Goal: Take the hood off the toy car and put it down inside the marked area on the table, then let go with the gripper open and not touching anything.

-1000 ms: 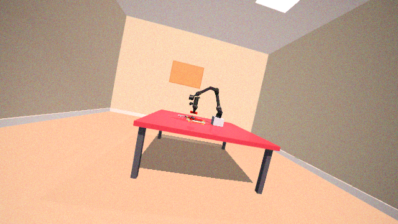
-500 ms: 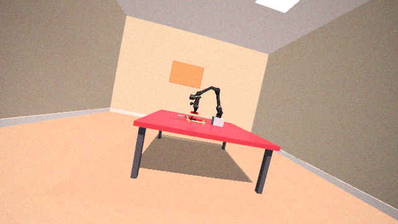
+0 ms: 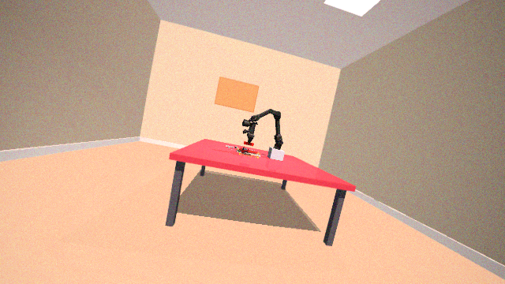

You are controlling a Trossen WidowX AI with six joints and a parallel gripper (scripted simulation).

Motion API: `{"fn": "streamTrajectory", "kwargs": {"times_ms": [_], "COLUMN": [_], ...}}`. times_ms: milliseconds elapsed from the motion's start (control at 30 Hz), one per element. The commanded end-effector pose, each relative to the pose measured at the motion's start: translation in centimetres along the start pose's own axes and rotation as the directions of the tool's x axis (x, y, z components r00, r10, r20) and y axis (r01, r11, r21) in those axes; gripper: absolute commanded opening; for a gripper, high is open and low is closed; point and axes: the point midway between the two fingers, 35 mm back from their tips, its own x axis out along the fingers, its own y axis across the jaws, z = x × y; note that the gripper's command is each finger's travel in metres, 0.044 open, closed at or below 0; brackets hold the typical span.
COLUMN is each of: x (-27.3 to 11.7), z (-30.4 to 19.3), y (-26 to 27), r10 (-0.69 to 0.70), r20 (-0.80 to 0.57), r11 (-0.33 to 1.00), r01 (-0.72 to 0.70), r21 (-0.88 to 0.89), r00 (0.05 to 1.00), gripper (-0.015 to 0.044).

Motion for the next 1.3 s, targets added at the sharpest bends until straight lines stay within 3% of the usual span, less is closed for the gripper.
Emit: {"fn": "streamTrajectory", "kwargs": {"times_ms": [0,233,1267], "x": [0.0,0.0,1.7], "z": [-0.9,-2.0,-1.9], "y": [1.5,3.8,3.9], "r10": [0.002,0.003,0.003], "r20": [-0.009,-0.013,-0.013], "r11": [1.000,1.000,1.000], "r01": [-0.002,-0.003,-0.003], "r21": [0.002,0.002,0.002], "r00": [1.000,1.000,1.000], "gripper": [0.0000,0.0000,0.0000]}}
